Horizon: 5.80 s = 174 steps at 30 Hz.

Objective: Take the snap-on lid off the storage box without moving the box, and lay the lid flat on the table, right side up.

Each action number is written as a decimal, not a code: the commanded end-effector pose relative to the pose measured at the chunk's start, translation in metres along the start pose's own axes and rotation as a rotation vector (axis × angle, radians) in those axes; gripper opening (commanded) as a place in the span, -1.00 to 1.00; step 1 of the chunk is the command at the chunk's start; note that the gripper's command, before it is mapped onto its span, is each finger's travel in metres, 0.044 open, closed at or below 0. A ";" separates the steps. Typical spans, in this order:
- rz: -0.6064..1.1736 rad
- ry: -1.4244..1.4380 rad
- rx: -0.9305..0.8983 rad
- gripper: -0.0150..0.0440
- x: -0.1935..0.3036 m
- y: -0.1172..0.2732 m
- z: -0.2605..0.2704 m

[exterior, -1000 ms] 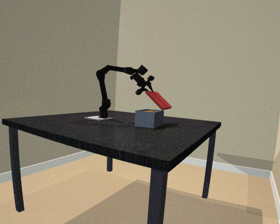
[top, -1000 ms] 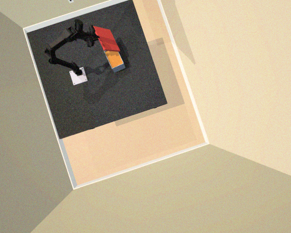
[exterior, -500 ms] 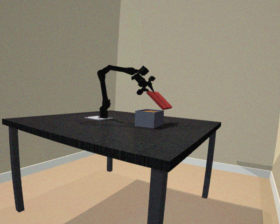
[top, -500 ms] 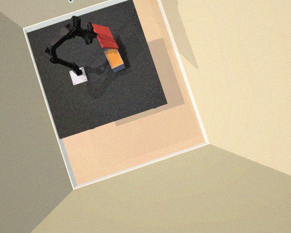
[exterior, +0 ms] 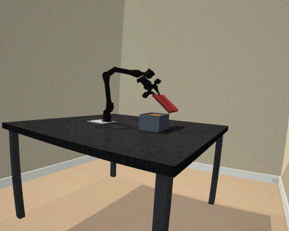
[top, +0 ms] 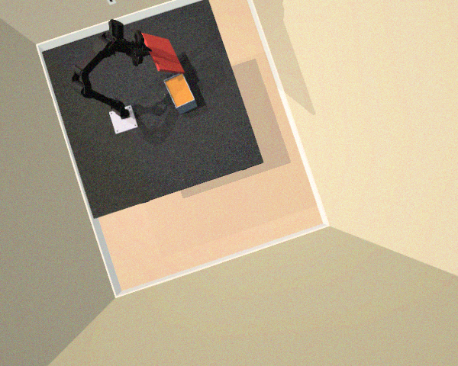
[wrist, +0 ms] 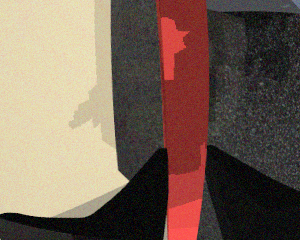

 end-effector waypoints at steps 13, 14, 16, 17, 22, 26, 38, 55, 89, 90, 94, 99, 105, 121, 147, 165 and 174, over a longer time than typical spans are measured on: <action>-0.001 -0.013 -0.015 -0.49 0.031 0.006 0.004; 0.000 -0.013 -0.014 -0.49 0.033 0.006 0.004; 0.000 -0.014 -0.014 -0.49 0.037 0.006 0.004; 0.000 -0.014 -0.014 -0.49 0.039 0.006 0.004; 0.001 -0.014 -0.014 -0.49 0.049 0.007 0.004; 0.001 -0.015 -0.014 -0.49 0.057 0.008 0.004; 0.002 -0.017 -0.014 -0.49 0.080 0.010 0.003; 0.004 -0.019 -0.013 -0.49 0.108 0.013 0.003; 0.004 -0.018 -0.013 -0.49 0.106 -0.009 -0.023; 0.004 -0.018 -0.013 -0.49 0.106 -0.009 -0.024; 0.004 -0.018 -0.013 -0.49 0.106 -0.011 -0.026; 0.004 -0.018 -0.013 -0.49 0.107 -0.014 -0.029; 0.004 -0.018 -0.013 -0.49 0.107 -0.017 -0.033; 0.004 -0.018 -0.013 -0.49 0.108 -0.025 -0.042; 0.004 -0.018 -0.013 -0.49 0.109 -0.039 -0.058; 0.004 -0.018 -0.013 -0.49 0.110 -0.048 -0.069; 0.004 -0.018 -0.013 -0.49 0.110 -0.053 -0.075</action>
Point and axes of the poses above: the point midway between the two fingers, 35 mm back from their tips, its own y axis back along the fingers, its own z axis across the jaws, x = y × z, the point moved 4 cm from there along y, back along the fingers, and after that the axes turned 3 degrees about y, right-handed, at the moved point
